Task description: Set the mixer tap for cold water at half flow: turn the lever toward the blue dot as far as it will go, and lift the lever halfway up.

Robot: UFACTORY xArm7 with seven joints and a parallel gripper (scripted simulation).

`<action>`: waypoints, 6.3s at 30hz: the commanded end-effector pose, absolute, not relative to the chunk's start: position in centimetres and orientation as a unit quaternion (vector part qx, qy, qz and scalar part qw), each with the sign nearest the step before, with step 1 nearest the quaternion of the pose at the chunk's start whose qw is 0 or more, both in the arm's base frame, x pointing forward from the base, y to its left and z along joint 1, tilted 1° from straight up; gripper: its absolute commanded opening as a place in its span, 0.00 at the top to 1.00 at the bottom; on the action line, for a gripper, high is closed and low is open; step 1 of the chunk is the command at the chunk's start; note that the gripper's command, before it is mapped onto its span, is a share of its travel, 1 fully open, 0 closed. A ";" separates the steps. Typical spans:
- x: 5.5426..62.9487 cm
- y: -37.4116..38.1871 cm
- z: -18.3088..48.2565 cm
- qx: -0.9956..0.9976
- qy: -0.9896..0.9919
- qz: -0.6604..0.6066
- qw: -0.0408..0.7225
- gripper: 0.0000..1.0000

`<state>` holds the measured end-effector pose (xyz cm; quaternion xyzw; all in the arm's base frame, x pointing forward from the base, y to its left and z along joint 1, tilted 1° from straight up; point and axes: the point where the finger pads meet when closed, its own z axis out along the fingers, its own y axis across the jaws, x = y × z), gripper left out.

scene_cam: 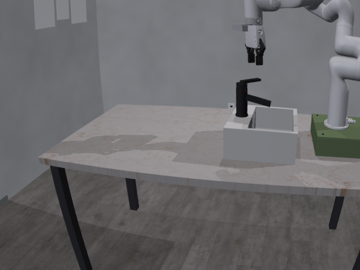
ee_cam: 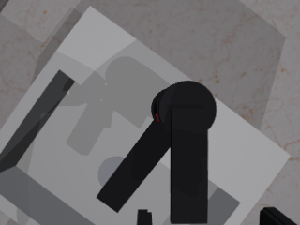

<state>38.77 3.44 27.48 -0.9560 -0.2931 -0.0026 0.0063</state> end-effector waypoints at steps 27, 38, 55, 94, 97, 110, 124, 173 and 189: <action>38.9 3.5 26.0 -0.956 -0.293 -0.004 0.006 0.33; 38.9 3.5 24.6 -0.956 -0.293 -0.004 0.006 0.33; 39.0 3.5 22.6 -0.956 -0.293 -0.004 0.006 0.33; 39.1 3.6 22.3 -0.956 -0.293 -0.004 0.006 0.33; 39.1 3.6 22.3 -0.956 -0.293 -0.004 0.006 0.33; 39.1 3.6 22.3 -0.956 -0.293 -0.004 0.006 0.33; 39.1 3.6 22.0 -0.956 -0.293 -0.004 0.006 0.33; 39.1 3.6 18.7 -0.956 -0.293 -0.004 0.006 0.33; 39.1 3.6 18.7 -0.956 -0.293 -0.004 0.006 1.00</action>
